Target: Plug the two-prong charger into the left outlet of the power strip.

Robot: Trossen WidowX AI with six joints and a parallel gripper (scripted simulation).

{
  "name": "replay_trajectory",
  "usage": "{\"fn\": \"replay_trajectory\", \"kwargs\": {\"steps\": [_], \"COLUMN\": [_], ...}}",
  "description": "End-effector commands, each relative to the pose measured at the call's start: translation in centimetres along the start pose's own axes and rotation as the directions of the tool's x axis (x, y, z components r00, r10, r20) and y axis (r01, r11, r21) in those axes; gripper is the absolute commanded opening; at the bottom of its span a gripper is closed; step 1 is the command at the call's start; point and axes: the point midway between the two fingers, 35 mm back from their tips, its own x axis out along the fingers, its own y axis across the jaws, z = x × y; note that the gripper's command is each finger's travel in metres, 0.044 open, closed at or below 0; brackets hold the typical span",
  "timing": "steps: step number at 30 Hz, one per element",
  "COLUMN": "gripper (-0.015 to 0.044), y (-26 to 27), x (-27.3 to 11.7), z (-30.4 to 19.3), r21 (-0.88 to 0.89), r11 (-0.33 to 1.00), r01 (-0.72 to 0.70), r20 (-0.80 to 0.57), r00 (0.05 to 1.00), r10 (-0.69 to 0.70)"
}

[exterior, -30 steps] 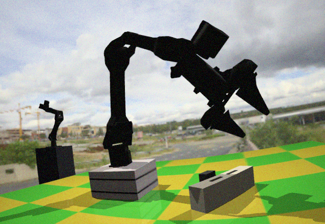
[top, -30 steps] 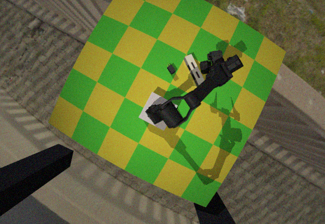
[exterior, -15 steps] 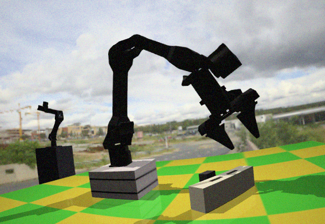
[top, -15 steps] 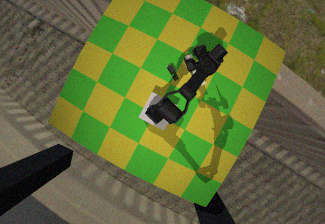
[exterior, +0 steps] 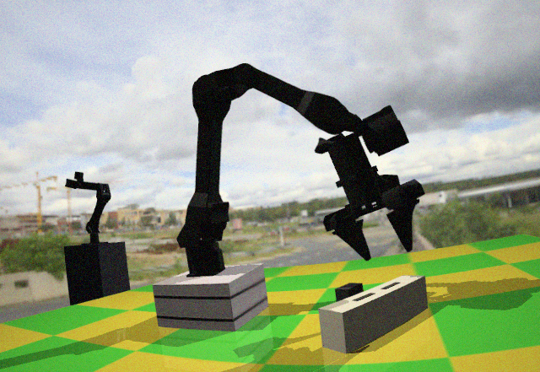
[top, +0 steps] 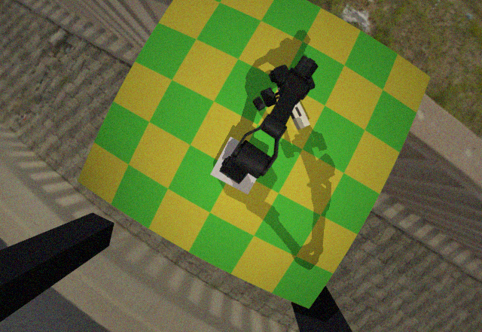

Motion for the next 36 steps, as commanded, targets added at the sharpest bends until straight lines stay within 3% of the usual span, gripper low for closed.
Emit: {"fn": "replay_trajectory", "kwargs": {"steps": [1, 20, 36], "gripper": [0.044, 0.044, 0.044], "y": [1.9, 10.1, 10.6], "x": [0.6, 1.3, 2.9], "z": [0.2, 0.5, 0.2], "r21": [-0.021, -0.154, -0.158], "r11": [0.999, 0.97, 0.969], "r01": [-0.04, -0.187, -0.192], "r20": [-0.042, -0.251, -0.259], "r00": [0.998, 0.957, 0.955], "r10": [0.039, 0.145, 0.147]}}
